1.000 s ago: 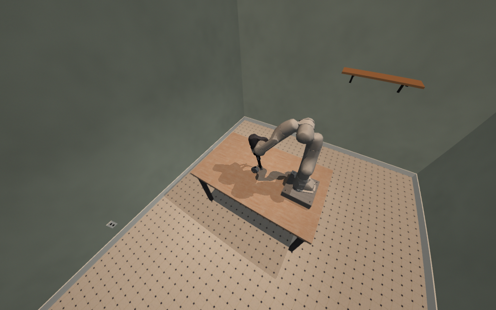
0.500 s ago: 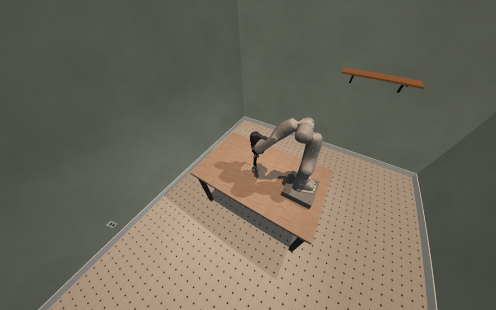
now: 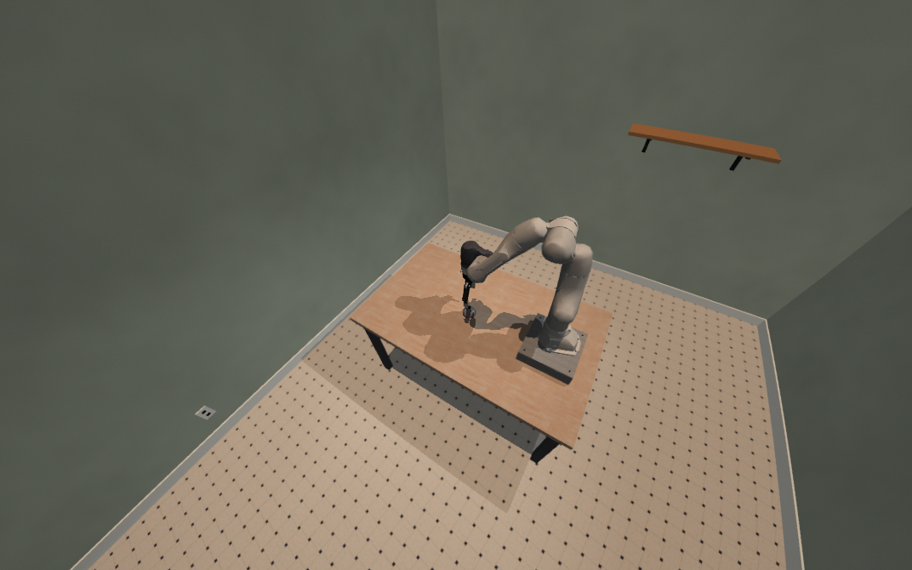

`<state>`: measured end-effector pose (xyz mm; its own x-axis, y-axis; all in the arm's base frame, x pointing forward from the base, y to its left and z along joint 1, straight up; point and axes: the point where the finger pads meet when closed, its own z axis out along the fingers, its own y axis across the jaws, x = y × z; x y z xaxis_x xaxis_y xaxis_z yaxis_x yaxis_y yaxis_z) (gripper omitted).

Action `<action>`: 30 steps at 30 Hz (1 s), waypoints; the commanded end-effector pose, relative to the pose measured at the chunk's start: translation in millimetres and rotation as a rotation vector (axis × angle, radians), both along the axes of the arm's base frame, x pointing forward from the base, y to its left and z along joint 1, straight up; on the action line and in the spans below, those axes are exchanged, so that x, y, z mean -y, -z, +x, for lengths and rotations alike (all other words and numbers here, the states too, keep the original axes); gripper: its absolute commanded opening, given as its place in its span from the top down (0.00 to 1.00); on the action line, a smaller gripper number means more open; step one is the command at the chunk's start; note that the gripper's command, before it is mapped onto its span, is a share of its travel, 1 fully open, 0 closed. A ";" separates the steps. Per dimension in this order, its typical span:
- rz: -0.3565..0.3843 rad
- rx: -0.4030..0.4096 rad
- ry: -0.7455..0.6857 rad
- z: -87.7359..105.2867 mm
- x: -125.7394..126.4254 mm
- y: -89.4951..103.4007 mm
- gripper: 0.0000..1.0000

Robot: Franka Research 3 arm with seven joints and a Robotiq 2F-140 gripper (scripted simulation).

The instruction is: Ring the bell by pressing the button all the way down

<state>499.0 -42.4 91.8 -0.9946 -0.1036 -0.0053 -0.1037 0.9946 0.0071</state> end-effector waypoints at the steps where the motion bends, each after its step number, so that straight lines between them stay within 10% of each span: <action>1: -0.002 0.003 0.030 0.8 -0.8 1.0 0.00; 15: -0.002 0.003 0.030 0.8 -0.8 1.0 0.00; 16: -0.002 0.003 0.030 0.8 -0.8 1.0 1.00; 30: -0.002 0.003 0.030 0.8 -0.8 1.0 1.00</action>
<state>500.1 -42.5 92.0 -0.9970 -0.0765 -0.0090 -0.0765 0.9970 0.0066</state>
